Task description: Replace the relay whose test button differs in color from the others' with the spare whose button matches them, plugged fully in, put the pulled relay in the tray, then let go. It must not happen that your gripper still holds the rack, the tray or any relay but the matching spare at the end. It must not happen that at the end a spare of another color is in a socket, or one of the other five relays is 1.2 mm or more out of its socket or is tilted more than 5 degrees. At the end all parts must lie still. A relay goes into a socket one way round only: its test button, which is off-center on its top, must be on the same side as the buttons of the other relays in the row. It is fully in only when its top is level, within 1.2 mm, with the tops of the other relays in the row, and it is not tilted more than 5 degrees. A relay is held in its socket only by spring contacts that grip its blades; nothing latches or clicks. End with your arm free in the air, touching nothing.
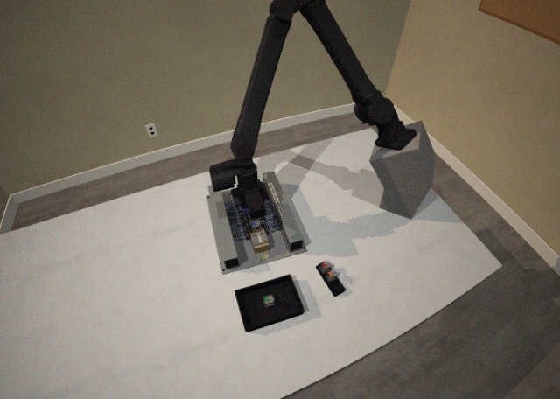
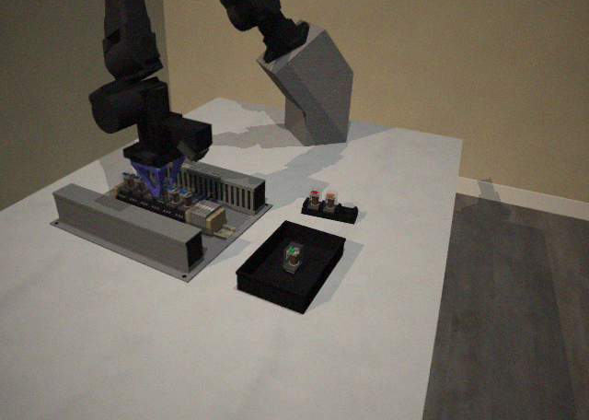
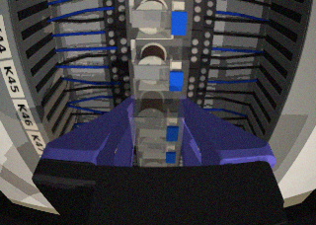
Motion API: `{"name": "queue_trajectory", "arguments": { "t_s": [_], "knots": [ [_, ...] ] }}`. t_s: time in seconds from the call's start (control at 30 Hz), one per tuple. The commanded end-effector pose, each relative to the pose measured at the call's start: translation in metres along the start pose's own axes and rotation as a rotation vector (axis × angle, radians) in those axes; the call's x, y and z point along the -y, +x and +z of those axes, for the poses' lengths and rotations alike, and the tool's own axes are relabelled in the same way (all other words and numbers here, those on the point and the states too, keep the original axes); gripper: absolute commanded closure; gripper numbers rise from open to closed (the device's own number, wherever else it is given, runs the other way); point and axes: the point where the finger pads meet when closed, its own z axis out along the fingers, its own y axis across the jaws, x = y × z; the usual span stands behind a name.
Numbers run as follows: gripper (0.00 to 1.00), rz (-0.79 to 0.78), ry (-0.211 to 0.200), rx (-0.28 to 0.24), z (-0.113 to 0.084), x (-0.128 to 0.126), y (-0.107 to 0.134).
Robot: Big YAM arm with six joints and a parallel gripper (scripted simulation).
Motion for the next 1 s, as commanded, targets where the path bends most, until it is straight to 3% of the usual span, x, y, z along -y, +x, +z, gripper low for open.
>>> {"name": "queue_trajectory", "arguments": {
  "t_s": [0.0,0.97],
  "knots": [
    [1.0,0.013,0.04,0.003,-0.0049,0.0176,0.0021],
    [1.0,0.005,0.032,0.005,-0.0002,0.0155,-0.0019]
  ]
}}
